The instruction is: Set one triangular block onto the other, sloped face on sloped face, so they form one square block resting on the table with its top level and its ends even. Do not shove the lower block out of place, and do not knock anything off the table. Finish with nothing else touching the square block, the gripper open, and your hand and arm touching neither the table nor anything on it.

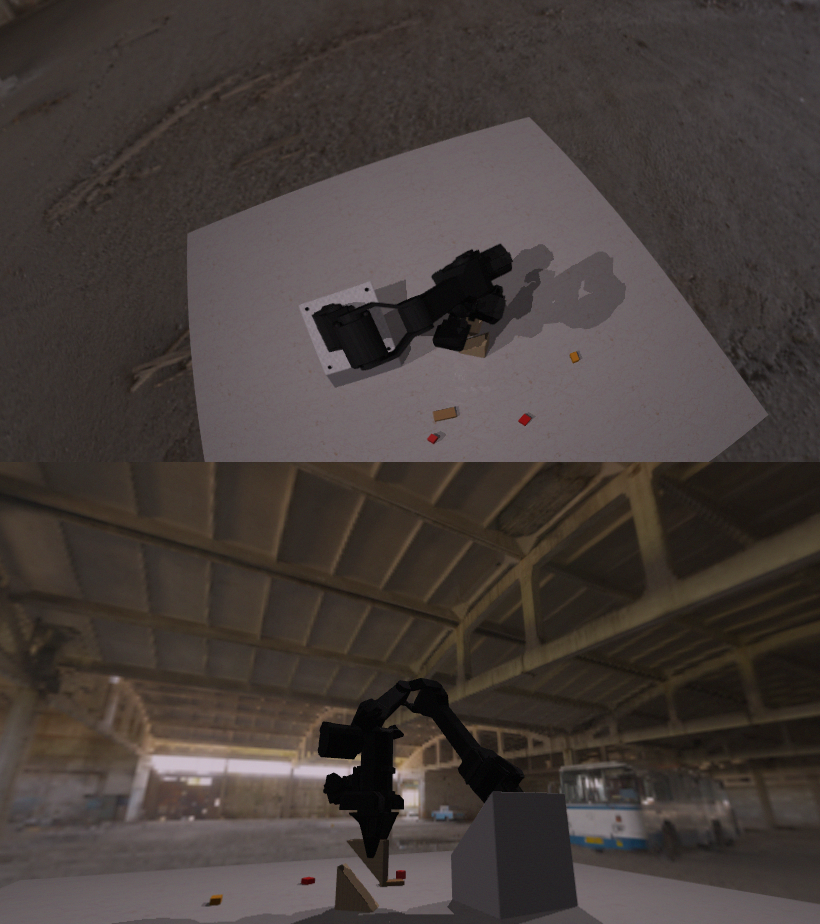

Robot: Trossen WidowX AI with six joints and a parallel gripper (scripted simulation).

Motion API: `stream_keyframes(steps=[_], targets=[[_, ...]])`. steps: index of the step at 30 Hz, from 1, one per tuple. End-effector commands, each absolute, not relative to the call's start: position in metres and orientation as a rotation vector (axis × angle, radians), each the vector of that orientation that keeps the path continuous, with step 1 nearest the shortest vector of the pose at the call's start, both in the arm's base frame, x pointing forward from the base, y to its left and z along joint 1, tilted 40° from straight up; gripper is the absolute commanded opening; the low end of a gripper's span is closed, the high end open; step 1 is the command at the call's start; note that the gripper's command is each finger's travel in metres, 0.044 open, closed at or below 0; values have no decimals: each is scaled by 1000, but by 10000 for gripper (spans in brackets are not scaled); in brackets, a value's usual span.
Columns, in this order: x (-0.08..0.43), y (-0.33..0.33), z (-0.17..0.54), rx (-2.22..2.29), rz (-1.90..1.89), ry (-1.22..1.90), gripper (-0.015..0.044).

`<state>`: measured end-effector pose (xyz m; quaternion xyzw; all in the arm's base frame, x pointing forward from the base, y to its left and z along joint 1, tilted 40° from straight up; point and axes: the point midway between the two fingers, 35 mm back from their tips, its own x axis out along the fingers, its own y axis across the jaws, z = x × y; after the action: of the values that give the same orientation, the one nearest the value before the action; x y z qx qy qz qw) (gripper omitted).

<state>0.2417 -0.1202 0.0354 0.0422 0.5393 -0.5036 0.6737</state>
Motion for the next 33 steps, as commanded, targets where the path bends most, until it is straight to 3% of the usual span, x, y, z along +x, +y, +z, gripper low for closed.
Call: stream_keyframes(steps=[1,33], targets=[[241,-133,28,86,-1141,1217,0],[242,-143,23,84,-1142,1214,0]])
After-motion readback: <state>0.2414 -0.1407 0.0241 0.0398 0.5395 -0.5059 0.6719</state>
